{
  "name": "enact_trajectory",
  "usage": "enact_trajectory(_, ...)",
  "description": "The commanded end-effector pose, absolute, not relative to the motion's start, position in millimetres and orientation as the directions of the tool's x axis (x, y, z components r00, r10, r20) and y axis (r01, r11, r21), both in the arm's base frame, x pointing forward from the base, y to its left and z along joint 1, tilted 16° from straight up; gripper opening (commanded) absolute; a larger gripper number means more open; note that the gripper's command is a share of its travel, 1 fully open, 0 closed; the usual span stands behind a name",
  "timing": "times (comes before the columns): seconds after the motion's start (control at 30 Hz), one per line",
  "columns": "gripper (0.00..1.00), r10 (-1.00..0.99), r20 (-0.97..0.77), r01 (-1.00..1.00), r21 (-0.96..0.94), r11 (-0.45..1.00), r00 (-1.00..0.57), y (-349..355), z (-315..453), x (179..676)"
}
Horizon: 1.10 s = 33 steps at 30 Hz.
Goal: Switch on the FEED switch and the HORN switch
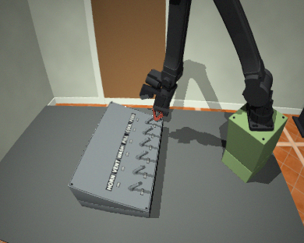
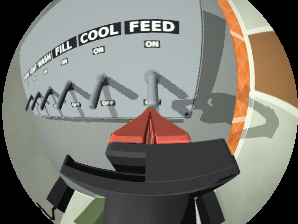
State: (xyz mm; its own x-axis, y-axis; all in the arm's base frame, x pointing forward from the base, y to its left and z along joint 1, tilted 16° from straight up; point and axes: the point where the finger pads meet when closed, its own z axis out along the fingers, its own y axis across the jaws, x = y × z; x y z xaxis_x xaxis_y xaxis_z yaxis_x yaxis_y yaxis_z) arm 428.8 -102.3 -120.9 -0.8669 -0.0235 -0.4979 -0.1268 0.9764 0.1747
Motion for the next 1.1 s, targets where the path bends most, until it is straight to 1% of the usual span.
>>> enact_trajectory(0.0, 0.00, -0.040, -0.551, -0.147, 0.151, 0.978, -0.833, -105.6, -97.2, 458.6)
enact_trajectory(1.07, 0.00, -0.044, -0.558, -0.151, 0.147, 0.978, -0.829, -105.7, -93.3, 464.4)
